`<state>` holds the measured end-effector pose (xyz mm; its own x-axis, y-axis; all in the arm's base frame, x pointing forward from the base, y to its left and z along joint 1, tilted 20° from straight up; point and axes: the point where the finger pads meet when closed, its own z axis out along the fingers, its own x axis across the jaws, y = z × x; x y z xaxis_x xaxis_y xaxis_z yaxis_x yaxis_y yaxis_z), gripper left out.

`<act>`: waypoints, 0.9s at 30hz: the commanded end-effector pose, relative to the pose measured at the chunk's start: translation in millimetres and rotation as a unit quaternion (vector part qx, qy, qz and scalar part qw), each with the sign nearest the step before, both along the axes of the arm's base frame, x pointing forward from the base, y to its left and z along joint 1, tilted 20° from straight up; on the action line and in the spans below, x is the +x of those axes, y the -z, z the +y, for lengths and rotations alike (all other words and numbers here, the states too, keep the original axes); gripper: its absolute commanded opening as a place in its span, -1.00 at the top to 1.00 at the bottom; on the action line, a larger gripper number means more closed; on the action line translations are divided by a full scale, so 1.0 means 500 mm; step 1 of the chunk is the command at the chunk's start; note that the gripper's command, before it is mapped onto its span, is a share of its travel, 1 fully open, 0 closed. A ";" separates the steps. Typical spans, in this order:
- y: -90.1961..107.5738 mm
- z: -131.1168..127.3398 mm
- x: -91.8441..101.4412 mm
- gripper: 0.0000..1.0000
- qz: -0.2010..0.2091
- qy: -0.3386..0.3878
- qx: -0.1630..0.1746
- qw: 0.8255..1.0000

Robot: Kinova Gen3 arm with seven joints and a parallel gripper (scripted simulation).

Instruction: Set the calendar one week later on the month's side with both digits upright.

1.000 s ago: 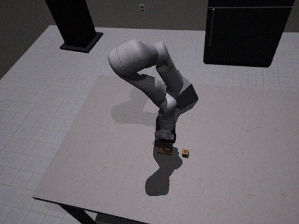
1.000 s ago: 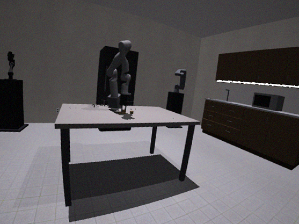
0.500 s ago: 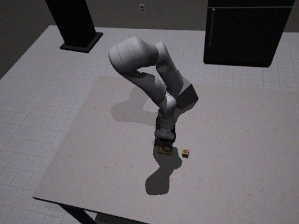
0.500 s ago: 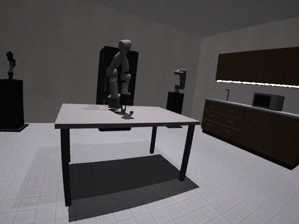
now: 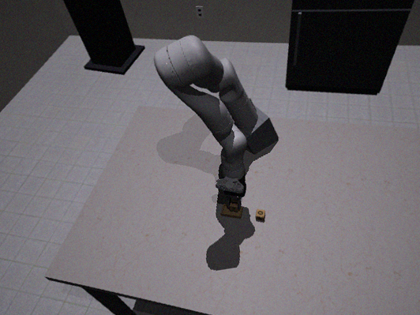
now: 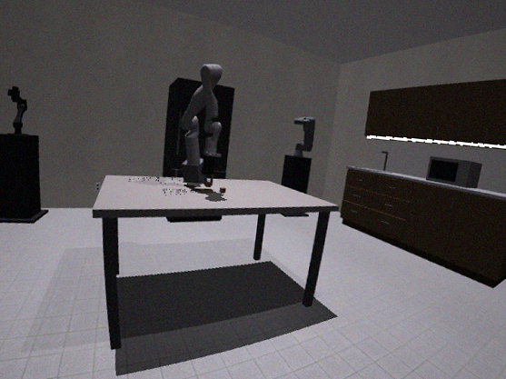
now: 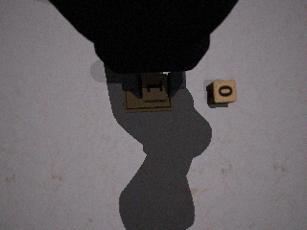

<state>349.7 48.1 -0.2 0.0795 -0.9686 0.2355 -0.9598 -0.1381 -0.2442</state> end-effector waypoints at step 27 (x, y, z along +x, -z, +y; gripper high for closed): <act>-0.077 0.027 -0.015 -0.14 -0.006 -0.007 0.004 1.000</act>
